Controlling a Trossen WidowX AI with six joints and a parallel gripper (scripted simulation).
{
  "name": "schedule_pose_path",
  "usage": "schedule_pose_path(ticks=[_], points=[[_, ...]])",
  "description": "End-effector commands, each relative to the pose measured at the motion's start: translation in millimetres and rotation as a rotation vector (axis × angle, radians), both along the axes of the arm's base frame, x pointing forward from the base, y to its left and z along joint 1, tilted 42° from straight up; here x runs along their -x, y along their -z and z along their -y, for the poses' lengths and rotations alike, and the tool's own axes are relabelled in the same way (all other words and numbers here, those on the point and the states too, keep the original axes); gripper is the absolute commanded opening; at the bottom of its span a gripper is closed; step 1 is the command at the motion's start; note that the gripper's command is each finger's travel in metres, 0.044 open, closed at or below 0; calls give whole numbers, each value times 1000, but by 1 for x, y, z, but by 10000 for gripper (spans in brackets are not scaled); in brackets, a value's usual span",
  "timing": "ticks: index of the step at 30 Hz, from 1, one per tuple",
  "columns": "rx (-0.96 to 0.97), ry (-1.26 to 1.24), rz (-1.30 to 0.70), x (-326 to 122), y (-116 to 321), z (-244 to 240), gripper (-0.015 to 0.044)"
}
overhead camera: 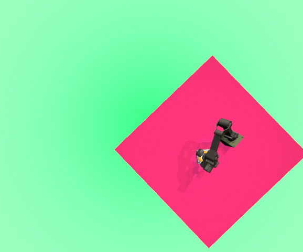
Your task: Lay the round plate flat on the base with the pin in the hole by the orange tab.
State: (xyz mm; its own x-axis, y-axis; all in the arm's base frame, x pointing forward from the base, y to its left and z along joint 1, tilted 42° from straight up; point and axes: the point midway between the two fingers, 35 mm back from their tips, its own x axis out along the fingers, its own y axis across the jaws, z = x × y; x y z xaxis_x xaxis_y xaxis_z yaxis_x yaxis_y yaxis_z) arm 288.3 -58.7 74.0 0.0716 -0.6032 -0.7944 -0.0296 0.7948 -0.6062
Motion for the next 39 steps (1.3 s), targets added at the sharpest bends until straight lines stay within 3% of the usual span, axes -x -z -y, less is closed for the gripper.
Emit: schedule_pose_path(ticks=[1,9,19,39], points=[[77,215,16,17,4,24,0],[77,215,16,18,5,25,0],[79,215,16,22,39,56,0],[79,215,18,1,41,58,0]])
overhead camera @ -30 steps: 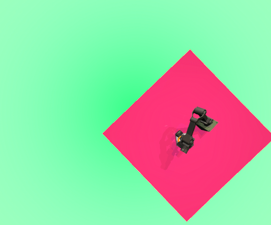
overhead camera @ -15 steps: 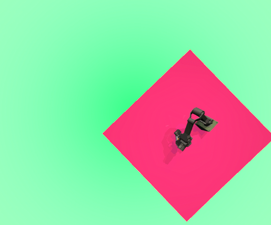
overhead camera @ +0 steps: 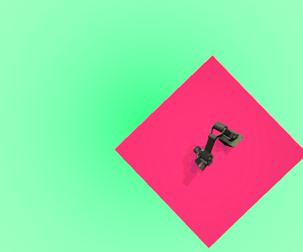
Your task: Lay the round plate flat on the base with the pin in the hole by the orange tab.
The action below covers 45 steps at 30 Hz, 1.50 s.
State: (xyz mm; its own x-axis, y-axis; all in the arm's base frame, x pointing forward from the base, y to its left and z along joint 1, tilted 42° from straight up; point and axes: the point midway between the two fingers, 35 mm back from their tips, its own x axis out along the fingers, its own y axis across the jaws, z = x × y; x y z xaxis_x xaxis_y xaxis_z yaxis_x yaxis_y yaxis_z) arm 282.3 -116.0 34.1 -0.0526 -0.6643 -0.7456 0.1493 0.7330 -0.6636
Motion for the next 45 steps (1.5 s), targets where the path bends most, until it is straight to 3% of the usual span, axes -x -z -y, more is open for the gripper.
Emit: schedule_pose_path(ticks=[1,45], points=[[3,-2,-1,-6,1,0,0],[1,-3,1,-45,28,-33,0]])
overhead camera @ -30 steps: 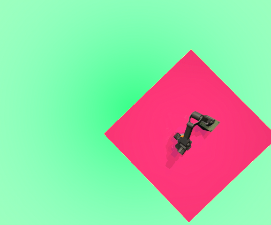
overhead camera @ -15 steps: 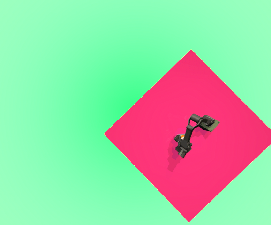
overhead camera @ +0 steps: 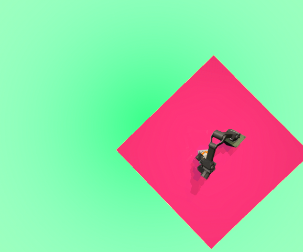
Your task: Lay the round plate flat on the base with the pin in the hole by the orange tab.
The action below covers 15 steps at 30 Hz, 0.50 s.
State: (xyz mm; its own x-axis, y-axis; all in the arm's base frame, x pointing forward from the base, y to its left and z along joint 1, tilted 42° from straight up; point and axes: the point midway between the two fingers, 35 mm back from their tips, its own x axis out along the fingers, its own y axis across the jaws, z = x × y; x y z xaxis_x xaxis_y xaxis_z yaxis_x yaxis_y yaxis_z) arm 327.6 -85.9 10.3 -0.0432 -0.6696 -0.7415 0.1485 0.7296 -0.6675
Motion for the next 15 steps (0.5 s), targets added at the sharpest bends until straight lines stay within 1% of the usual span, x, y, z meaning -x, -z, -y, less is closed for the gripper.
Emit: schedule_pose_path(ticks=[1,15], points=[[-6,4,-6,0,5,-4,0],[-7,4,-6,1,18,-20,0]])
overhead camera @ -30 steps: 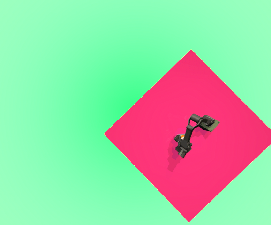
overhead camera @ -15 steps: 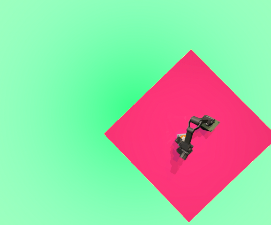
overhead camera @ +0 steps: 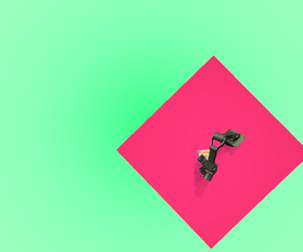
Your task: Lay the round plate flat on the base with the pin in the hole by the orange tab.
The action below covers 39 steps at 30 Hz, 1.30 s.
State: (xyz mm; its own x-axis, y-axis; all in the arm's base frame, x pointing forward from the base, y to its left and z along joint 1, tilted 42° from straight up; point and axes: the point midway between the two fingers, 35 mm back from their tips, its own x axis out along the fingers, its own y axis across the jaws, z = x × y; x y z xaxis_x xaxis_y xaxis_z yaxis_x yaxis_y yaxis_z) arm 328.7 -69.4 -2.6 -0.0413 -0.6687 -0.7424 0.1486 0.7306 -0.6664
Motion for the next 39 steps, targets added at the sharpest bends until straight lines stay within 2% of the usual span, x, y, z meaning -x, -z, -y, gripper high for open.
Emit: schedule_pose_path(ticks=[1,13,22,39], points=[[-5,6,-7,3,6,-5,0],[-6,6,-7,7,13,-12,0],[-8,6,-7,5,-20,-40,0],[-4,-3,-5,4,-15,-36,0]])
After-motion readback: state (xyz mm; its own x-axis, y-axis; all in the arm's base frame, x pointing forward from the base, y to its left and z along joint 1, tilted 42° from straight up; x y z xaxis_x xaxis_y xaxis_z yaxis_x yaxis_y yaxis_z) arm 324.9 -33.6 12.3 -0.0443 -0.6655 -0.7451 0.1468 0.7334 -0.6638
